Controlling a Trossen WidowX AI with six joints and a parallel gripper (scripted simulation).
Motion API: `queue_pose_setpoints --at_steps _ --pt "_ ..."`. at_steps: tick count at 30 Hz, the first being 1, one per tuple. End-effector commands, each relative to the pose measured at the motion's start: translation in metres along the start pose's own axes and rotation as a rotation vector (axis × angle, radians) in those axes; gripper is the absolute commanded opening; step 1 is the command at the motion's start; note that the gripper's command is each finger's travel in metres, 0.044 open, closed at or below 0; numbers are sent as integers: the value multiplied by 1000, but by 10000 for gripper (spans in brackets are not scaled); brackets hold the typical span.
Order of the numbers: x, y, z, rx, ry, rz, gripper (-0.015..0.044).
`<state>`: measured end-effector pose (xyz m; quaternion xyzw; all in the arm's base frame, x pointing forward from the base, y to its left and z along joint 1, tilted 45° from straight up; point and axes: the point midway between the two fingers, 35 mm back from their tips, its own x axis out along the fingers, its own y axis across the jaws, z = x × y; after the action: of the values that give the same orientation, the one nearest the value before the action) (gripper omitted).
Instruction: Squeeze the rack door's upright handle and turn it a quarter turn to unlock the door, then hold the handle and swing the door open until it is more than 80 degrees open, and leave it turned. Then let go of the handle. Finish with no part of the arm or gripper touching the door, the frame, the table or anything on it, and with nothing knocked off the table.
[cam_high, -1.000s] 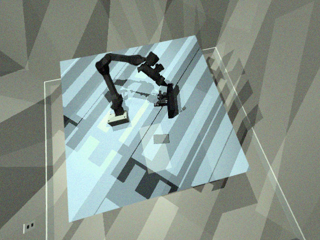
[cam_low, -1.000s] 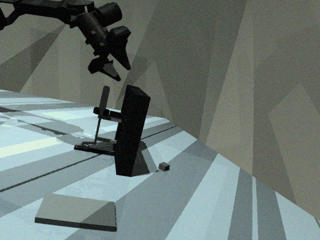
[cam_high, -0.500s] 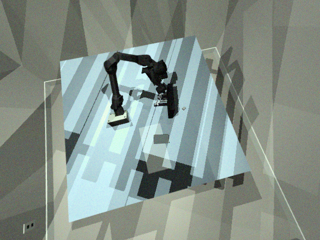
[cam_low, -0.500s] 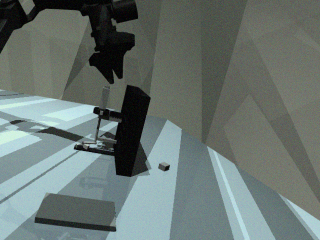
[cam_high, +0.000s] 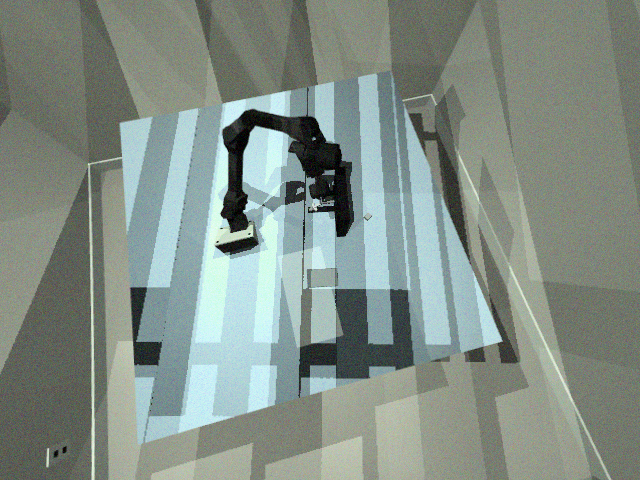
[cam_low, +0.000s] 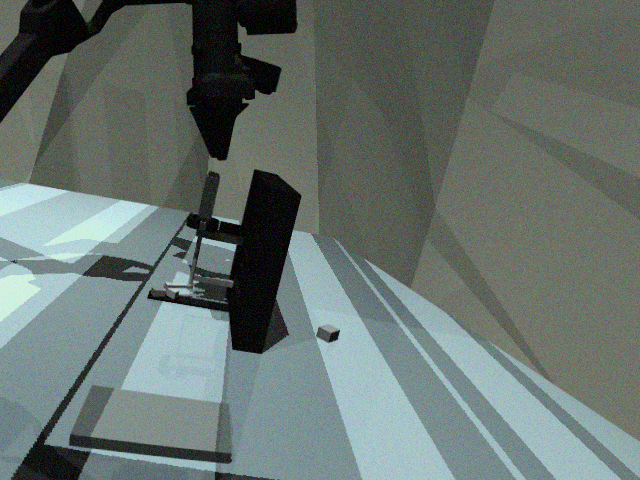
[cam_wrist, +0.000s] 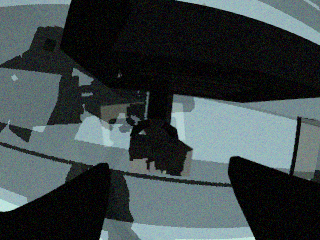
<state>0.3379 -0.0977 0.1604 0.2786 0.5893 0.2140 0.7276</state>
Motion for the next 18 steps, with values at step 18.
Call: queue_pose_setpoints --at_steps 18 --pt "21 2 -2 62 87 47 297"
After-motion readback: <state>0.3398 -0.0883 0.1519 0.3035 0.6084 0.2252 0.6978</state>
